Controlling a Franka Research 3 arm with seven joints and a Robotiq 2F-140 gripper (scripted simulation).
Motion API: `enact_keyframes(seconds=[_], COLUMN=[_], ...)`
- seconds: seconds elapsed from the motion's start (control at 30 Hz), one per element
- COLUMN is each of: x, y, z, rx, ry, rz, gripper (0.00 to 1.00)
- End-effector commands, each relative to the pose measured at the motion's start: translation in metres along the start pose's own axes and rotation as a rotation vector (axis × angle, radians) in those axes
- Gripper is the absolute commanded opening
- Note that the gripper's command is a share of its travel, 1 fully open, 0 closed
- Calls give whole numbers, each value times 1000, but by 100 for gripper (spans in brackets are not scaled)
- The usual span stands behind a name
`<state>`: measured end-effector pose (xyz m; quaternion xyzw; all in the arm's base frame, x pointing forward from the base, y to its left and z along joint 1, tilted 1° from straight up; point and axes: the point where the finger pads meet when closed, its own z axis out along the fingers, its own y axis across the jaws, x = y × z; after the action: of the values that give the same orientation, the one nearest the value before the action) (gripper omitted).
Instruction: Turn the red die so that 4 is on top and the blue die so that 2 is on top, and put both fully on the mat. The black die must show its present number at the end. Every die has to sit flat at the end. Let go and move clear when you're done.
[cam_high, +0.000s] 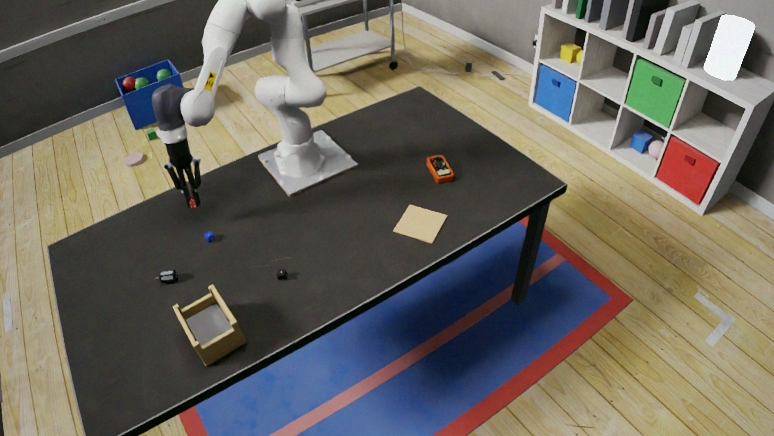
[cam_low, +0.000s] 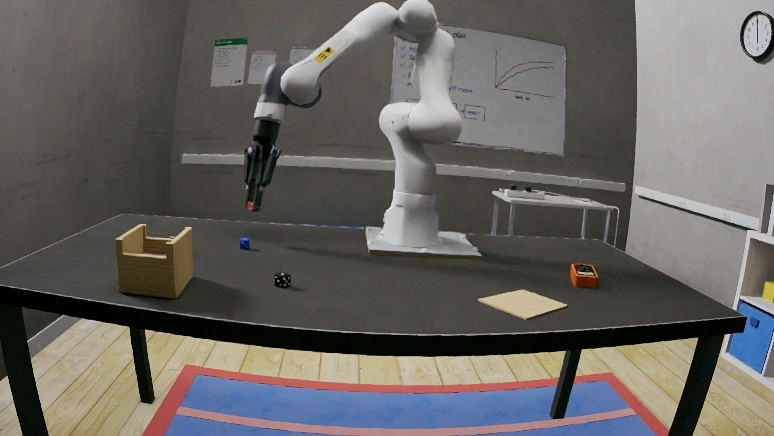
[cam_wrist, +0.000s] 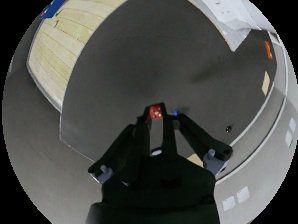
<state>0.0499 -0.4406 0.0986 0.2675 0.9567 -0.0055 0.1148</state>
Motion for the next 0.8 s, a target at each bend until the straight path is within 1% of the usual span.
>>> enact_keyframes(seconds=[0.0, 0.07, 0.1, 0.13, 0.3, 0.5, 0.57, 0.63, 0.67, 0.7, 0.73, 0.77], x=[-8, -8, -7, -6, -4, 0, 1, 1, 1, 3, 4, 4], y=[-7, -7, -7, -7, -7, -7, -6, -6, -7, -6, -7, -8], z=[-1, -1, -1, -1, -1, 0, 1, 1, 1, 3, 3, 3], rx=[-6, -6, -7, -10, -17, -27, -32, -32, -32, -43, -43, -39], ry=[-111, -111, -131, -178, -264, -400, -457, -457, -468, -532, -572, -592], rz=[-134, -134, -134, -134, -134, -132, -131, -131, -131, -129, -129, -130], gripper=[21, 21, 21, 21, 21, 21, 21, 21, 21, 21, 21, 21])
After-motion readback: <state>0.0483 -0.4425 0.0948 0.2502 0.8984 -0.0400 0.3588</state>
